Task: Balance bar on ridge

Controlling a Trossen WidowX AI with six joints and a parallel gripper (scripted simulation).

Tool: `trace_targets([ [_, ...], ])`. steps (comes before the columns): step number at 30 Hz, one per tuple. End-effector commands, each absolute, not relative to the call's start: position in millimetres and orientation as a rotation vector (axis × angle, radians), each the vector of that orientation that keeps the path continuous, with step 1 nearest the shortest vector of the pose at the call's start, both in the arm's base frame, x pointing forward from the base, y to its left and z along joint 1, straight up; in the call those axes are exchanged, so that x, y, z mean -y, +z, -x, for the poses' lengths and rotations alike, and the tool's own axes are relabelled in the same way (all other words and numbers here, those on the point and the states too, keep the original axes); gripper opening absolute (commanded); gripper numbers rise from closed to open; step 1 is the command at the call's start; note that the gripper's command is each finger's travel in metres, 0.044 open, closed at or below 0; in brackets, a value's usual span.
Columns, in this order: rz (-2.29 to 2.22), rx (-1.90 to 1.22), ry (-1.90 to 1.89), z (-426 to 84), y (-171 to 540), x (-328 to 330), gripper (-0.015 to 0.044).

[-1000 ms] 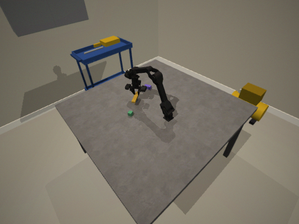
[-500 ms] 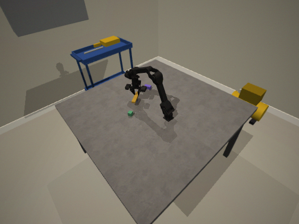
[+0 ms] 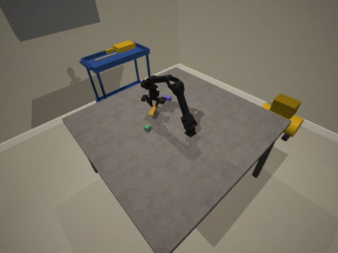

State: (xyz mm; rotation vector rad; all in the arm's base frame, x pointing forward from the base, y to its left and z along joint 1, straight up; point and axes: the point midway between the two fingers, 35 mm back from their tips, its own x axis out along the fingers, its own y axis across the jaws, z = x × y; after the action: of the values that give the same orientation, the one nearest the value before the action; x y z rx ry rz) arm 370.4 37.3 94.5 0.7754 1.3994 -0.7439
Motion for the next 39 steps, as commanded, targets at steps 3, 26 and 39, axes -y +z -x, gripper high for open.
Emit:
trace_targets([
  [3, -0.777, -1.405, -0.748, -369.7, 91.4, -37.5, 0.0000],
  [26, -0.777, -1.405, -0.748, -369.6, 89.4, -37.3, 0.0000],
  [39, -0.777, -1.405, -0.748, -369.7, 88.3, -37.1, 0.0000],
])
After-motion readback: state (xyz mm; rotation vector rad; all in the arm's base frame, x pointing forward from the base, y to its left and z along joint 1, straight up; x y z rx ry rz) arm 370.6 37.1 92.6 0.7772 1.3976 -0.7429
